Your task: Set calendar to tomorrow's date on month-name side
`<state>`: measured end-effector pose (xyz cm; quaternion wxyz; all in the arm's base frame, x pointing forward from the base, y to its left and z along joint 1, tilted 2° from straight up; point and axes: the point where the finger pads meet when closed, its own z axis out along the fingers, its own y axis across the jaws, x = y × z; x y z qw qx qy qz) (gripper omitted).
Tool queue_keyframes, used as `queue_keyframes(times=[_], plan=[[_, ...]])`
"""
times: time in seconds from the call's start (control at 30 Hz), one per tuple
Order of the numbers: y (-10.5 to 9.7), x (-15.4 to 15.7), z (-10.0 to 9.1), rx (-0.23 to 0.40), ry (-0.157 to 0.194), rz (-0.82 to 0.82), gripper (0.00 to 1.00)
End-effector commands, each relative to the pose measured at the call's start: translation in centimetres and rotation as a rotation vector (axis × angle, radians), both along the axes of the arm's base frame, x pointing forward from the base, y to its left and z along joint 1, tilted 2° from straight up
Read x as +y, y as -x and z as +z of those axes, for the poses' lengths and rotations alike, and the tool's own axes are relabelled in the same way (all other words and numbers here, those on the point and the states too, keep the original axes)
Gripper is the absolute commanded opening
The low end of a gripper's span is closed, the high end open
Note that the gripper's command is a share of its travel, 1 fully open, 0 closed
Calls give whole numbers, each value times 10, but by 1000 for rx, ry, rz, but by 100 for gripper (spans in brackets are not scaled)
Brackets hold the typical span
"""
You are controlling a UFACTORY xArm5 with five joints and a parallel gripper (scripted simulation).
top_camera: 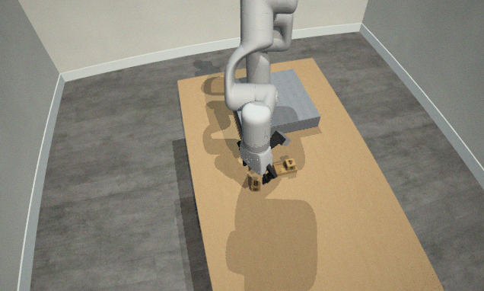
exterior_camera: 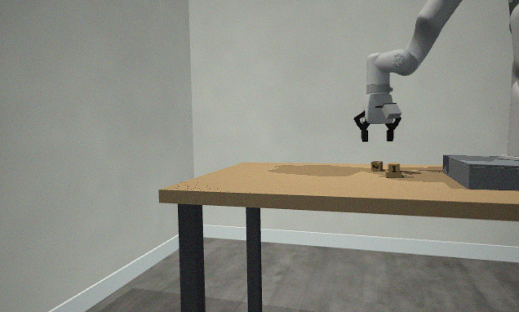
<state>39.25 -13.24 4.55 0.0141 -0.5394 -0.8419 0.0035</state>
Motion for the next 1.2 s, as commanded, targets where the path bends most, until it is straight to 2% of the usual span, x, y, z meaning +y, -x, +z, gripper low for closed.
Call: queue_keyframes(times=[0.0, 0.33, 0.4, 0.47, 0.9, 0.97, 1.03, 1.17], plan=[[-1, 0, 1, -2, 6, -174, 100], [-1, -1, 1, 1, 13, -476, 100], [-1, -1, 1, 1, 13, -476, 100], [-1, -1, 1, 2, 16, -588, 100], [-1, -1, 1, 5, 26, -963, 100], [-1, -1, 1, 5, 26, -963, 100], [-1, -1, 0, 6, 29, -1077, 100], [-1, -1, 0, 7, 31, -1179, 100]])
